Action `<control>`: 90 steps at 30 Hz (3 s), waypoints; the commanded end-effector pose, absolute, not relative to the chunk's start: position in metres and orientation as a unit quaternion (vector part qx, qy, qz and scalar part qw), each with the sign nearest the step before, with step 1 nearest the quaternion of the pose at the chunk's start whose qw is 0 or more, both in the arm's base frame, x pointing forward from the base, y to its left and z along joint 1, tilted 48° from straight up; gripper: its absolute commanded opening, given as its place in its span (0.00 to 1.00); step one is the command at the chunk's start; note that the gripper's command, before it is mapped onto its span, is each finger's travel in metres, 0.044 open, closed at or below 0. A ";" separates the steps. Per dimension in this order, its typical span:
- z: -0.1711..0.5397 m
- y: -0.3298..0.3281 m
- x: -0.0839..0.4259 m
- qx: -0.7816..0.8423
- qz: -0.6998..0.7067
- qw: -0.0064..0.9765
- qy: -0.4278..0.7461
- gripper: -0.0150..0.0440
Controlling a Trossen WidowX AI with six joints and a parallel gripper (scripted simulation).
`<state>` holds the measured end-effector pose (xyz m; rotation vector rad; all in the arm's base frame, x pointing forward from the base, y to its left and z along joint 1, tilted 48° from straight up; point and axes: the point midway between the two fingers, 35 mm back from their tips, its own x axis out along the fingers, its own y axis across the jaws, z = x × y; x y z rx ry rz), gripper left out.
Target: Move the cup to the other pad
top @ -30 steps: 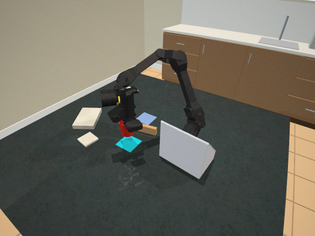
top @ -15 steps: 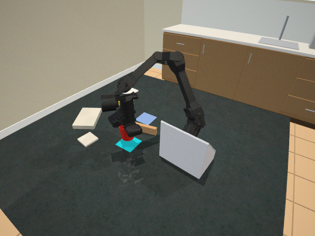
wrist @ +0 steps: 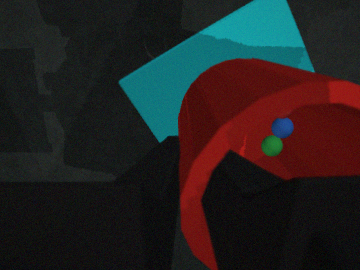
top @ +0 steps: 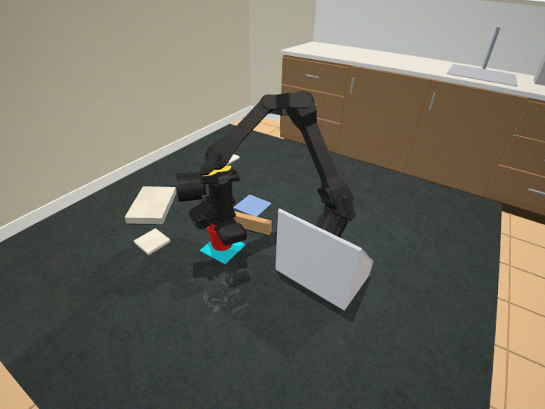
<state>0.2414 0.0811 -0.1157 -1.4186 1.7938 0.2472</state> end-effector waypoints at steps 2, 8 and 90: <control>-0.121 0.072 0.239 -0.565 0.097 0.403 0.714 0.25; -0.120 0.075 0.240 -0.563 0.098 0.406 0.713 0.25; -0.048 0.151 0.246 -0.564 0.099 0.403 0.714 1.00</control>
